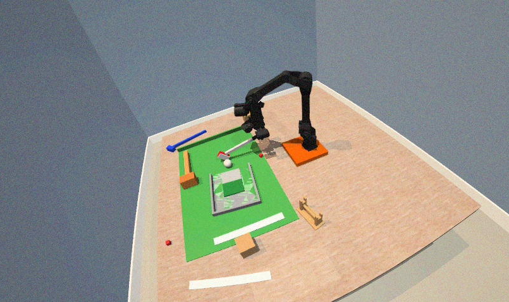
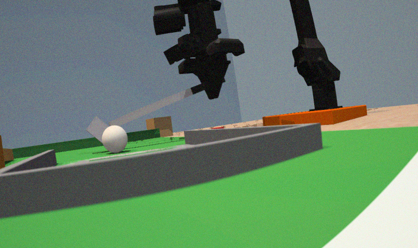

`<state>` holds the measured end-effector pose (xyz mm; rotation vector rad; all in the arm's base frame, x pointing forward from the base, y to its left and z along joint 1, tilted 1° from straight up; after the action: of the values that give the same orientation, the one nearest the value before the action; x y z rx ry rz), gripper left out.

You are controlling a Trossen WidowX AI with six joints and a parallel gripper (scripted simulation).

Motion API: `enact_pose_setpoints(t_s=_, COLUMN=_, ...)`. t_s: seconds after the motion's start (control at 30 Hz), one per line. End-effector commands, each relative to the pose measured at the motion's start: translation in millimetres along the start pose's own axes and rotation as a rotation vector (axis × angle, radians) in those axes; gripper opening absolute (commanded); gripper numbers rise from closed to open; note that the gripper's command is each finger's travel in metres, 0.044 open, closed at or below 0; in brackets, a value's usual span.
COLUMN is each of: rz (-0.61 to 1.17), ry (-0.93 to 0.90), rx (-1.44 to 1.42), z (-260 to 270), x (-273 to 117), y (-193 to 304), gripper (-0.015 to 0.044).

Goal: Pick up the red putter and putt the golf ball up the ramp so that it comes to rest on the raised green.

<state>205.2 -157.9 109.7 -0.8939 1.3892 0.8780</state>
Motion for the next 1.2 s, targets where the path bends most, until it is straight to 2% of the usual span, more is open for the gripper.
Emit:
enact_pose_setpoints(t_s=0.0, rz=-0.01, ry=0.001, rx=0.017, z=9.4, x=0.6, y=4.8, gripper=0.0)
enact_pose_setpoints(t_s=0.53, rz=-0.01, ry=0.001, rx=0.017, z=9.3, x=-58.7, y=5.3, gripper=0.0)
enact_pose_setpoints(t_s=1.17, rz=-0.004, ry=0.001, rx=0.014, z=9.0, x=-50.0, y=5.2, gripper=0.0)
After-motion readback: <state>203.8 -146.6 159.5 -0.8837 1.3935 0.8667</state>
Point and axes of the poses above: the point midway between the two fingers, 35 mm back from their tips, its own x axis out along the fingers, its own z axis across the jaws, y = z × x, the point moved 2 cm from there along -x, back along the fingers, and after that the axes turned 12 degrees about x, right-handed, at the moved point
